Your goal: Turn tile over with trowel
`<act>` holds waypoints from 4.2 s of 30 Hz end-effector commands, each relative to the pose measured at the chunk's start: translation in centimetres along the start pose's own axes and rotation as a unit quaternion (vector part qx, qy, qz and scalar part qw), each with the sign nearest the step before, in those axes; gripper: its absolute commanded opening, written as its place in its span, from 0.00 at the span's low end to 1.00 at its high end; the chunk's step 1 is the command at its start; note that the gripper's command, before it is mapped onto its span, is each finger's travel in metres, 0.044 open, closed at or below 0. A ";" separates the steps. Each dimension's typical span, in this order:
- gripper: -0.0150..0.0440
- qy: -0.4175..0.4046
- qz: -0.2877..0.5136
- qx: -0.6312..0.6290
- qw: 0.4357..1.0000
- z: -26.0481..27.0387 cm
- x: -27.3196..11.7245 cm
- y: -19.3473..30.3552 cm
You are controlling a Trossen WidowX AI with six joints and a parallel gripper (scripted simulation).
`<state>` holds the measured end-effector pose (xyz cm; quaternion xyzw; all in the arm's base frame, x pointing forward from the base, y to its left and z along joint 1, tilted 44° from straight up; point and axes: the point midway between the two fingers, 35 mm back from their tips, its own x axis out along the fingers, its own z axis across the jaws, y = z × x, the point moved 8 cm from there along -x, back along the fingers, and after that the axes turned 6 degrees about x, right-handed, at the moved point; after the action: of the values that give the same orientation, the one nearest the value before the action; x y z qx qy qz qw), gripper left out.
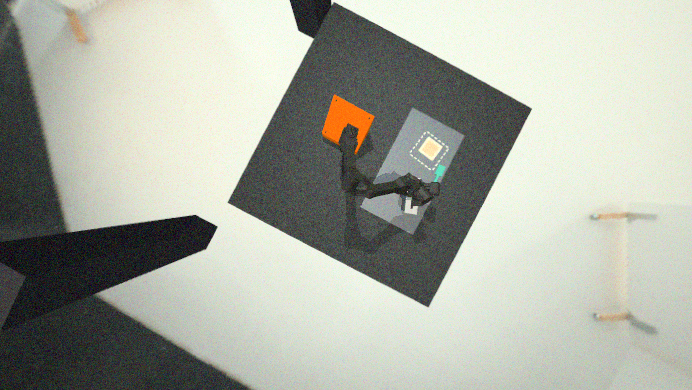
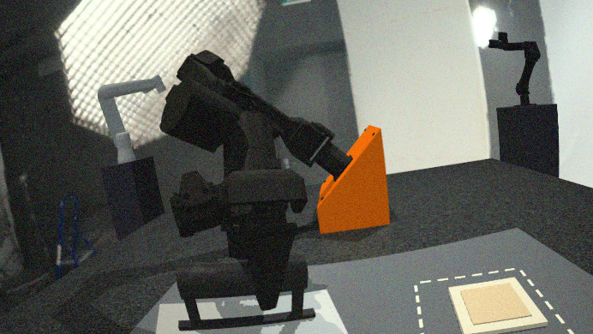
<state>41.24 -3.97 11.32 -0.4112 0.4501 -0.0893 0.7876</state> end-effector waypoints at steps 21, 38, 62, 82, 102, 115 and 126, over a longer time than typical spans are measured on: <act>0.25 0.023 0.126 -0.167 0.978 -0.8 1.8 -6.6; 0.25 0.013 0.231 -0.258 0.938 -2.7 1.7 -11.0; 0.25 -0.053 0.365 -0.338 0.866 -6.4 -0.8 -16.6; 0.25 -0.104 0.417 -0.358 0.829 -8.5 -2.9 -18.9; 0.25 -0.098 0.423 -0.373 0.820 -9.9 -0.1 -19.1; 0.70 -0.098 0.423 -0.374 0.820 -10.0 0.1 -19.1; 0.76 -0.097 0.424 -0.373 0.820 -10.0 -0.2 -19.0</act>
<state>37.78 -22.00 22.62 -0.4488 0.5004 0.4682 0.5735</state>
